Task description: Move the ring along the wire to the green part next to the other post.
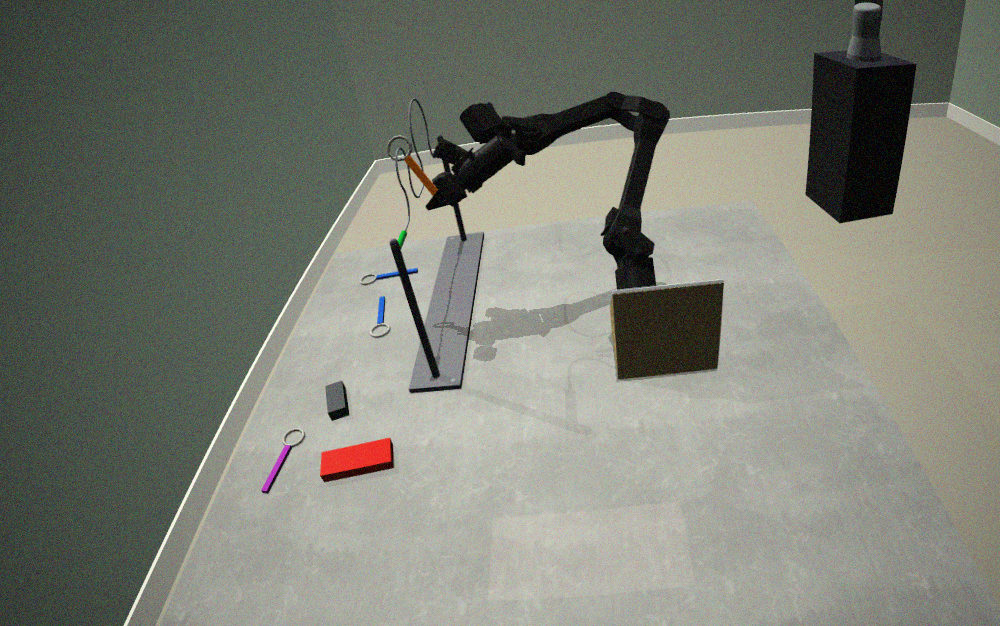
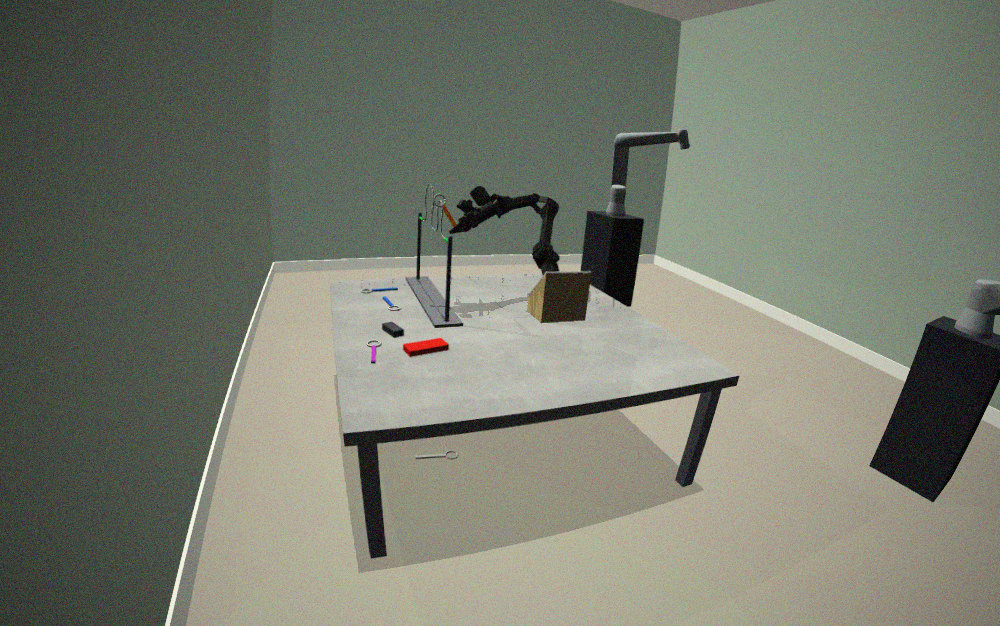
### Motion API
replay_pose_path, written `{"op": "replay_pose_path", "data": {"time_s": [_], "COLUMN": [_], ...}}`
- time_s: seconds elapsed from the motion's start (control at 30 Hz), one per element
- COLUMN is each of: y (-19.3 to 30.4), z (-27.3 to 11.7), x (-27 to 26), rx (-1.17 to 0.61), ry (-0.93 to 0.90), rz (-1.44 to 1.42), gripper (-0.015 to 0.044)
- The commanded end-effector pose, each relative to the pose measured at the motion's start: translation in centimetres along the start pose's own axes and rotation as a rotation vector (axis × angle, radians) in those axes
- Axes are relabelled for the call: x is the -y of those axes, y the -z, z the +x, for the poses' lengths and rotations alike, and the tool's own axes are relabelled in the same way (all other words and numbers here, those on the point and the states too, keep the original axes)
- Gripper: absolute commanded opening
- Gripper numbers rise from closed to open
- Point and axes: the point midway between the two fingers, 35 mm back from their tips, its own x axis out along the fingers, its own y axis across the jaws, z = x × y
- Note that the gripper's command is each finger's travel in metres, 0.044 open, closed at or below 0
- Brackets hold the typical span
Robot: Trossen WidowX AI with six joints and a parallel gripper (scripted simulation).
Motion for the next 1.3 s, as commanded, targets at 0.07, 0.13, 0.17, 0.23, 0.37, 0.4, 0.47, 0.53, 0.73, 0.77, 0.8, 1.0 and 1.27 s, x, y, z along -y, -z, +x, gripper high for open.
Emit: {"op": "replay_pose_path", "data": {"time_s": [0.07,0.13,0.17,0.23,0.37,0.4,0.47,0.53,0.73,0.77,0.8,1.0,1.27], "y": [0.0,0.0,-0.1,-0.1,-0.3,-0.3,-0.4,-0.5,-1.0,-1.0,-1.1,-1.7,-2.5], "z": [0.1,0.1,0.1,0.1,0.1,0.1,0.1,0.0,-0.1,-0.1,-0.2,-0.4,-0.7], "x": [1.1,1.4,1.5,1.9,2.5,2.6,2.9,3.2,4.1,4.2,4.4,5.1,6.0], "rx": [0.014,0.019,0.022,0.027,0.037,0.039,0.045,0.05,0.065,0.068,0.07,0.086,0.107], "ry": [0.074,0.097,0.108,0.131,0.176,0.188,0.21,0.233,0.301,0.312,0.323,0.391,0.481], "rz": [-0.124,-0.165,-0.185,-0.226,-0.307,-0.328,-0.369,-0.409,-0.532,-0.552,-0.572,-0.694,-0.857], "gripper": [-0.015,-0.015,-0.015,-0.015,-0.015,-0.015,-0.015,-0.015,-0.015,-0.015,-0.015,-0.015,-0.015]}}
